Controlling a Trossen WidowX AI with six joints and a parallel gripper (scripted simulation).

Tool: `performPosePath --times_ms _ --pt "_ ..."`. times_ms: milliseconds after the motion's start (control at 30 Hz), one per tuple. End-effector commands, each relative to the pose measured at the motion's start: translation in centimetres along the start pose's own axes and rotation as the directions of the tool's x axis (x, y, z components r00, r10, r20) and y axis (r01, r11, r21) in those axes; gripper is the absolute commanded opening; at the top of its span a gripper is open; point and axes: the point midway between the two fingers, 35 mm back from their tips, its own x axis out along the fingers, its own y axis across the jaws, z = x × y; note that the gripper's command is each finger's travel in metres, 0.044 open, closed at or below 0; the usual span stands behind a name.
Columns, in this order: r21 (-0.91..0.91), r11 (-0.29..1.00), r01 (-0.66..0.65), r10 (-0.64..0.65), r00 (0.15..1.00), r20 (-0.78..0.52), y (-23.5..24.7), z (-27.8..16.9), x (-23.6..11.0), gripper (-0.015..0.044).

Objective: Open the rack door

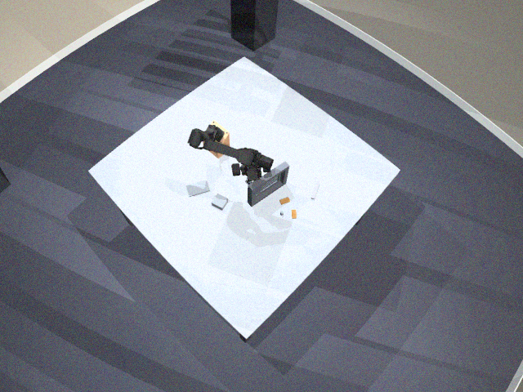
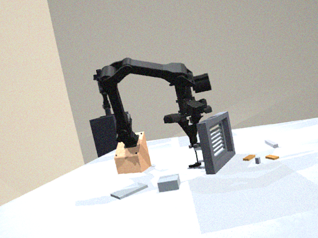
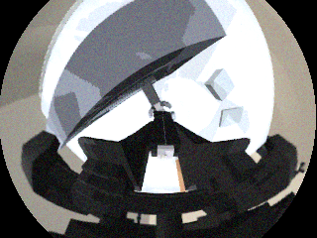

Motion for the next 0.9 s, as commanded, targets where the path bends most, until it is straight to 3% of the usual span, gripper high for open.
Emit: performPosePath --times_ms 0,367,633,867 --pt "0.159 0.987 0.001 -0.001 1.0 -0.001 -0.01 -0.02 0.06 0.0021" --pt "0.646 0.763 0.001 -0.001 1.0 -0.001 -0.01 -0.02 0.06 0.0021" --pt "0.89 0.457 0.001 -0.001 1.0 -0.001 -0.01 -0.02 0.07 0.0021" --pt "0.987 0.163 0.001 -0.001 1.0 -0.001 -0.01 -0.02 0.07 0.0021"
